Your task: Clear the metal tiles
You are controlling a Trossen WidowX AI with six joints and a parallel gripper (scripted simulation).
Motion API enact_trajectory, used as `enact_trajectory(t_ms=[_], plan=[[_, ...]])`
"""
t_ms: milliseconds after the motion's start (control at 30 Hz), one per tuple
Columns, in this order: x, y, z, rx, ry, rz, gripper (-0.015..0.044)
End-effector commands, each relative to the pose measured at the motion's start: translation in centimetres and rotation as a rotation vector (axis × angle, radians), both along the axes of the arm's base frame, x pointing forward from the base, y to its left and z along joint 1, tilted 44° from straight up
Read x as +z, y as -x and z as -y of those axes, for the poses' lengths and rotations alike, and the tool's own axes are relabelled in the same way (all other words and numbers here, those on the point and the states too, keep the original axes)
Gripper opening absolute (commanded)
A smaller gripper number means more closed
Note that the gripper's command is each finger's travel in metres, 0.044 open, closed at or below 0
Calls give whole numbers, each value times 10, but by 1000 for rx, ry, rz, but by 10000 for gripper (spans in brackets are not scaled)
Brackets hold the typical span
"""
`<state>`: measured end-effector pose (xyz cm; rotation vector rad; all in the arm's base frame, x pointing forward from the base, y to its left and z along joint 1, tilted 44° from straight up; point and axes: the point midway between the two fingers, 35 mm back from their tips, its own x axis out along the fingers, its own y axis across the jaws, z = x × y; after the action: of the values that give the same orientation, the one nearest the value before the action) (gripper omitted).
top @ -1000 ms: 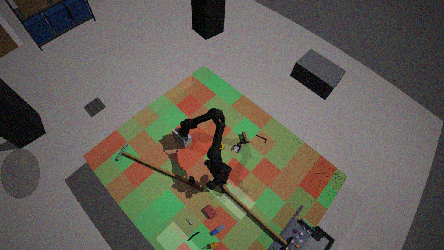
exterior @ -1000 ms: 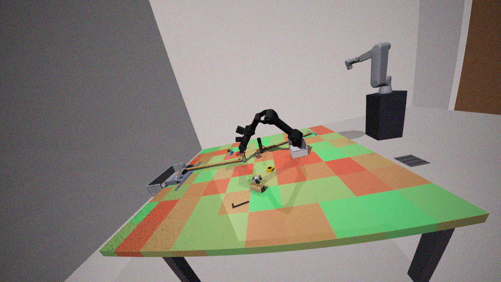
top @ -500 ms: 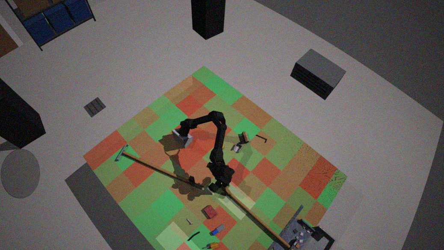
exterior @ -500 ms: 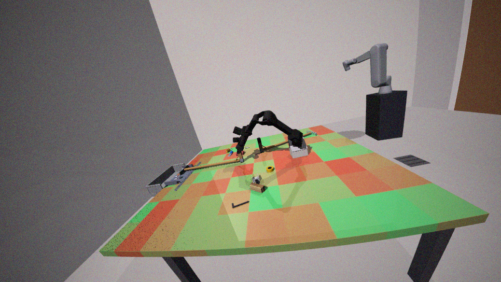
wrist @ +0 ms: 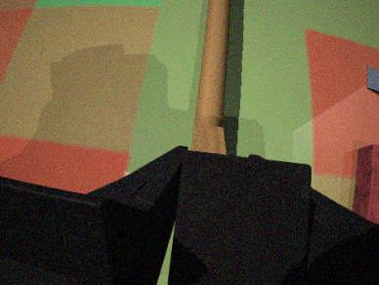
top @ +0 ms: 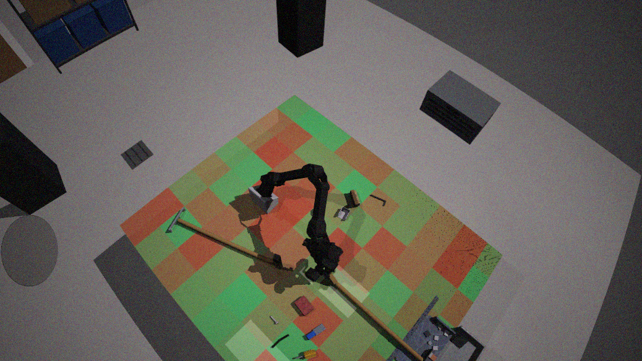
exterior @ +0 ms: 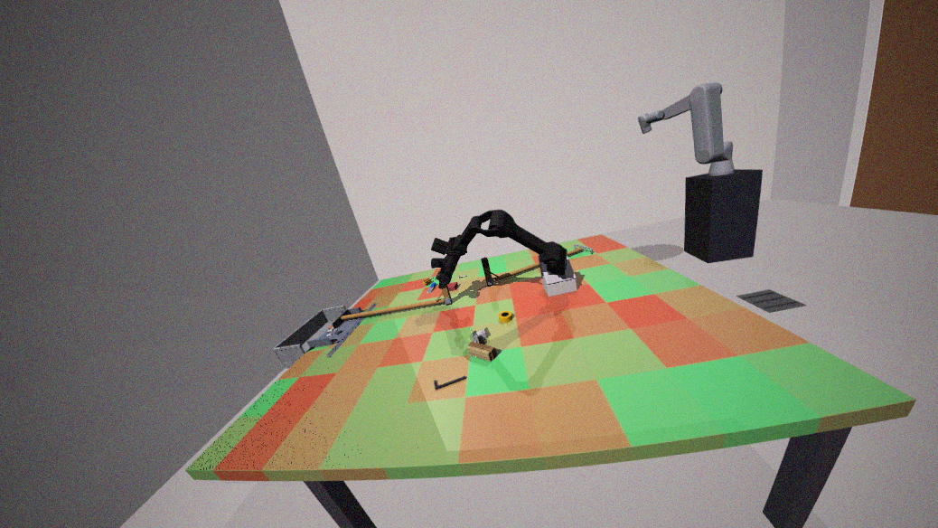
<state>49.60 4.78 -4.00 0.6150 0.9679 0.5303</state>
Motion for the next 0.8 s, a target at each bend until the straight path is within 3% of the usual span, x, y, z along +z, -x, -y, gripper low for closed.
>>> enact_trajectory(t_ms=[0, 767], plan=[[4, -10, 1, -8, 2, 11, 0], [3, -42, -9, -9, 1, 13, 0]])
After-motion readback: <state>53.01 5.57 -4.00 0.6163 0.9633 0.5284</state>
